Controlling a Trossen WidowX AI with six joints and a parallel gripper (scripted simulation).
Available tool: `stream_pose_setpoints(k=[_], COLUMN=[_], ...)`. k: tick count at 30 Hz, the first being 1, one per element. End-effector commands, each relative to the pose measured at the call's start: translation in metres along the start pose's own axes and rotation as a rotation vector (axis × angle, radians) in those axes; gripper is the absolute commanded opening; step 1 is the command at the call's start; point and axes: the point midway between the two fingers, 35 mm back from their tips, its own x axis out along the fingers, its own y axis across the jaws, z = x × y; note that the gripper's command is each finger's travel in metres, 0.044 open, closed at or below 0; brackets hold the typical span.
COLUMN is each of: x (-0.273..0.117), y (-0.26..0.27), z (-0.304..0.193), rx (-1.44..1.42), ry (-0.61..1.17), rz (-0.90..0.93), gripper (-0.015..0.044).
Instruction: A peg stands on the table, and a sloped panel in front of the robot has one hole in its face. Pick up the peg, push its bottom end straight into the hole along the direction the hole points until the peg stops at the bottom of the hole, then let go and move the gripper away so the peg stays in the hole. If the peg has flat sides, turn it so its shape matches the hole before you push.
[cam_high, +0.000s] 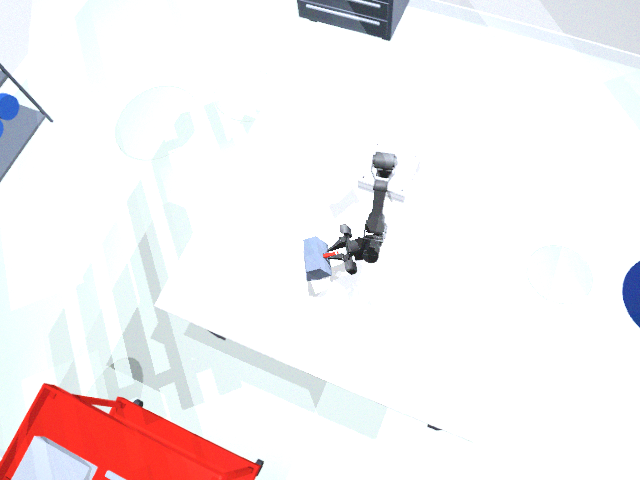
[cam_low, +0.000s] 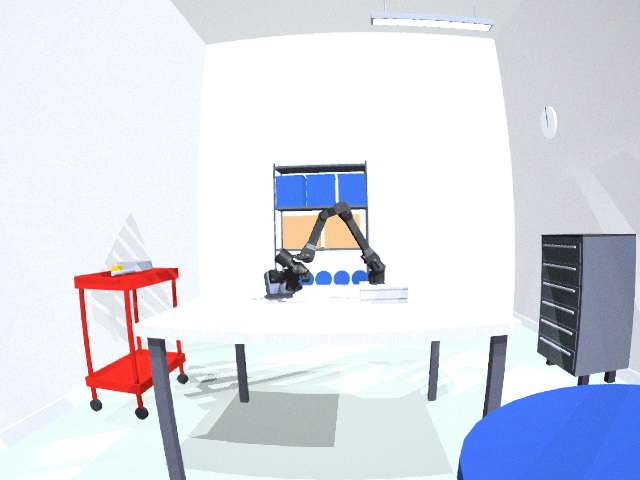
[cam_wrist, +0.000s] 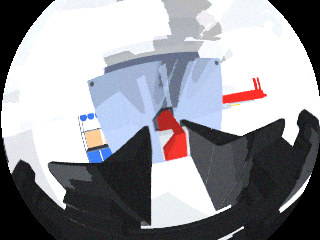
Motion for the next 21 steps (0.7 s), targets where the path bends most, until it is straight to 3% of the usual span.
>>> stream_pose_setpoints(k=[1, 10, 21], x=[0.000, -0.003, -0.016], y=[0.000, -0.001, -0.002], z=[0.000, 0.001, 0.004], rx=[0.000, 0.000, 0.000], ry=[0.000, -0.003, -0.014], rz=[-0.001, 0.000, 0.002], gripper=[0.0210, 0.0440, 0.0440])
